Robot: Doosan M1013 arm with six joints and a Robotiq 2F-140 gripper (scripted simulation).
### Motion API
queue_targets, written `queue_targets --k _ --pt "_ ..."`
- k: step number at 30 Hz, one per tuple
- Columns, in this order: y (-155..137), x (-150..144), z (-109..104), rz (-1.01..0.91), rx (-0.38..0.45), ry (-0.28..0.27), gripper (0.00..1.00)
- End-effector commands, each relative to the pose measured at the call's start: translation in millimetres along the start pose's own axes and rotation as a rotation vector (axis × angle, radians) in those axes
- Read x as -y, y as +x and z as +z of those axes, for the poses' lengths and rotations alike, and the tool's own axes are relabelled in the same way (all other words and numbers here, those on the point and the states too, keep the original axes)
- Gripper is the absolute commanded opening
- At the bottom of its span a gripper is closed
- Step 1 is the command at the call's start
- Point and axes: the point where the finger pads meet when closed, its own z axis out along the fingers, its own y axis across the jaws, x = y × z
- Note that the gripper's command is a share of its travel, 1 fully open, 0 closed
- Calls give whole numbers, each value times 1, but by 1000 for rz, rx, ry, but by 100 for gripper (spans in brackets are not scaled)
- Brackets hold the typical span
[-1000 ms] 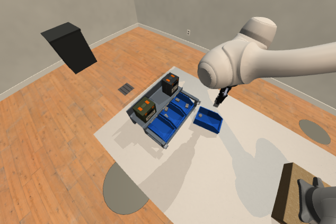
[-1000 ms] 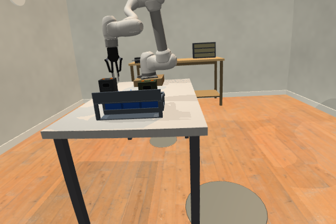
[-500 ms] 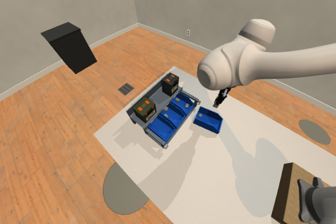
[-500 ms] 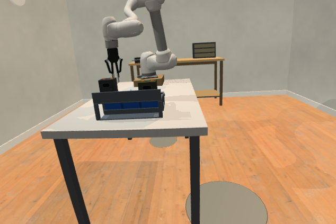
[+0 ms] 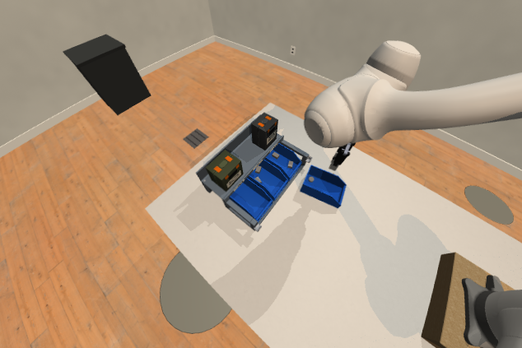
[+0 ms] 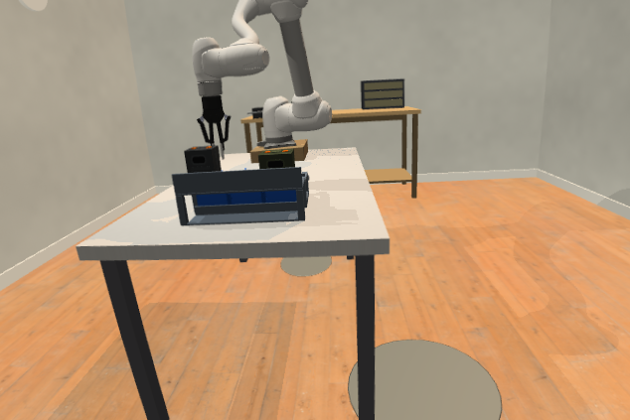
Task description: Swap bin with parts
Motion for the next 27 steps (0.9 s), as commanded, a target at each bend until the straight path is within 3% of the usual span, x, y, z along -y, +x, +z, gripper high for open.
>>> queue_targets --k 1,27 --pt "0 0 9 0 0 0 24" --pt "0 0 39 0 0 0 24"
